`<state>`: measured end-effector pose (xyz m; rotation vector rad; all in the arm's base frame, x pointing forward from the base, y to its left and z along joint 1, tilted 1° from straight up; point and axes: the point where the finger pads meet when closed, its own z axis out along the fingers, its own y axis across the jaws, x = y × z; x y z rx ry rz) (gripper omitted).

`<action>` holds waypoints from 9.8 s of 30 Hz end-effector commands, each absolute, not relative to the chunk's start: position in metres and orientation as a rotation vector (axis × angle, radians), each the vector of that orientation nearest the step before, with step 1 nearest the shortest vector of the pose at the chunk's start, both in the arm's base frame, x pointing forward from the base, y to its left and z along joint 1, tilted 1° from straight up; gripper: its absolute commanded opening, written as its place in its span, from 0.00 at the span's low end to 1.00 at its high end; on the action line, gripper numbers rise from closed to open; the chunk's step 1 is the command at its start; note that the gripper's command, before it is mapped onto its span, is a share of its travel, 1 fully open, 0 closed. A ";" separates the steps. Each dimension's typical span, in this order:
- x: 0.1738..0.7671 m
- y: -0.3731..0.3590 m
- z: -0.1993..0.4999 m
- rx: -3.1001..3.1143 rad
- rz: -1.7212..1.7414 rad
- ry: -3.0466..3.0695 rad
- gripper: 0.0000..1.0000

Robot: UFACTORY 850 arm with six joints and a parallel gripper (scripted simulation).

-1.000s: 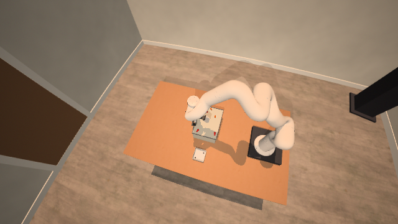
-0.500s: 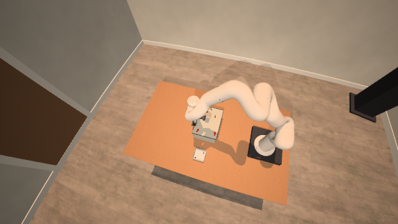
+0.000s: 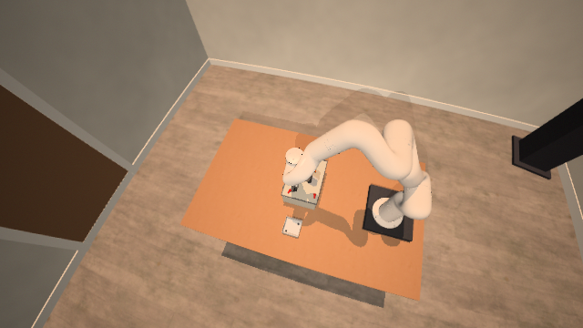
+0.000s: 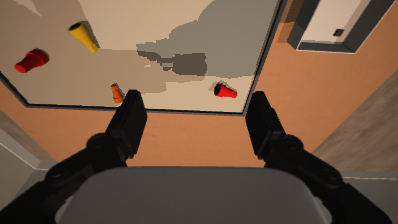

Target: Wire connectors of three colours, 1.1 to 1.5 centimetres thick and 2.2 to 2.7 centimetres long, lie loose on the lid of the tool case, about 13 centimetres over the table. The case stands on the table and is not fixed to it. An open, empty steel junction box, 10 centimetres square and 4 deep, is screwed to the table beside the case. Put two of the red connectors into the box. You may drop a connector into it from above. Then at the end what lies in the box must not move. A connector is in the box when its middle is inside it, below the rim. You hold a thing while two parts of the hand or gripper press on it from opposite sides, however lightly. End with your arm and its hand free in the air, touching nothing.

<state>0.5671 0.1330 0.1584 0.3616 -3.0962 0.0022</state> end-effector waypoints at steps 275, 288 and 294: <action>0.444 0.135 0.105 -1.751 0.018 -2.594 0.02; 0.445 0.135 0.124 -1.751 0.018 -2.594 0.02; 0.445 0.135 0.148 -1.751 0.018 -2.594 0.02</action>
